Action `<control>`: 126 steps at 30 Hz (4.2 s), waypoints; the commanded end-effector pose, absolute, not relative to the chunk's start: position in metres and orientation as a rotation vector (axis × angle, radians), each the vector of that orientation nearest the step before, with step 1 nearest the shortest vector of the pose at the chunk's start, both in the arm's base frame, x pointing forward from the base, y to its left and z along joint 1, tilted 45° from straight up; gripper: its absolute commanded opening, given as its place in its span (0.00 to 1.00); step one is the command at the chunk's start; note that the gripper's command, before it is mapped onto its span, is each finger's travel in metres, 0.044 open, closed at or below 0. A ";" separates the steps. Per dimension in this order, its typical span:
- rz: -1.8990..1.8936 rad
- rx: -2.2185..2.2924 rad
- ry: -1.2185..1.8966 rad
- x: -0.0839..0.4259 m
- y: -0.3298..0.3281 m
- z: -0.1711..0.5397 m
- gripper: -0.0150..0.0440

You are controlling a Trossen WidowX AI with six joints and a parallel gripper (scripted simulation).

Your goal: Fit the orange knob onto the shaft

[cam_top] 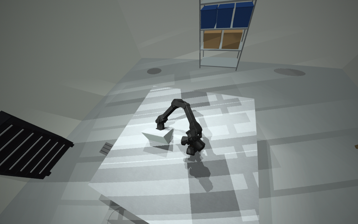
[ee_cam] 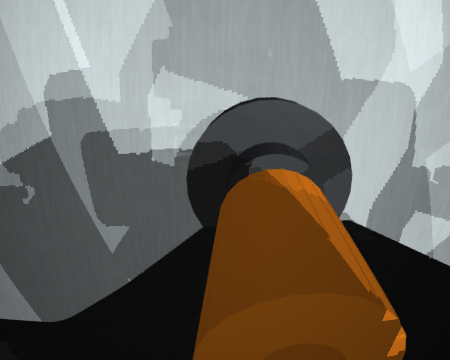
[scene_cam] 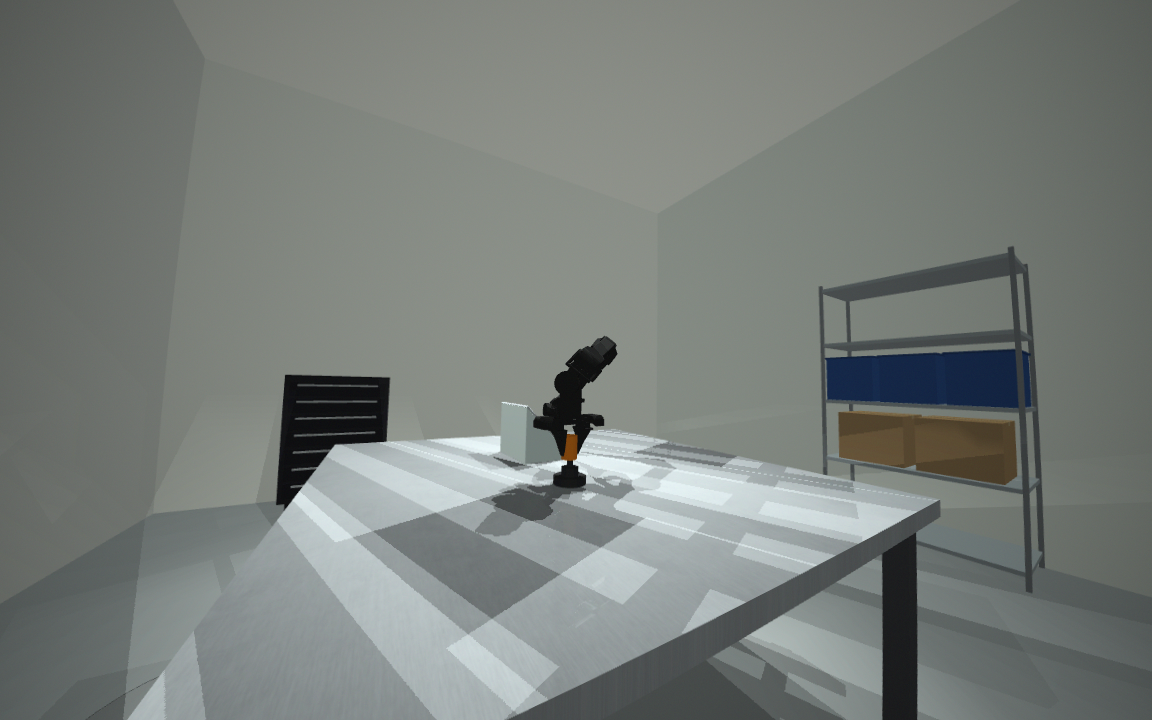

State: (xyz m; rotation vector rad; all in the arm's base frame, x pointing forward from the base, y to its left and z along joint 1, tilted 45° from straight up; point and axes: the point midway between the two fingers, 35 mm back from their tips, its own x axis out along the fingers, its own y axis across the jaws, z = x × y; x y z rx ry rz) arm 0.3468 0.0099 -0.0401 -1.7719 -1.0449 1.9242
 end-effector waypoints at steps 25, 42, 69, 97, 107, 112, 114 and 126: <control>1.944 -1.700 -0.886 0.348 0.009 -0.036 0.25; 1.953 -1.652 -0.792 0.351 0.011 -0.036 0.25; 1.953 -1.652 -0.792 0.346 0.010 -0.041 0.25; 1.962 -1.528 -0.565 0.352 0.010 -0.036 0.25; 1.962 -1.528 -0.565 0.350 0.009 -0.038 0.25; 1.962 -1.528 -0.565 0.347 0.008 -0.038 0.25; 1.962 -1.527 -0.565 0.347 0.011 -0.040 0.25; 1.962 -1.541 -0.589 0.346 0.012 -0.042 0.25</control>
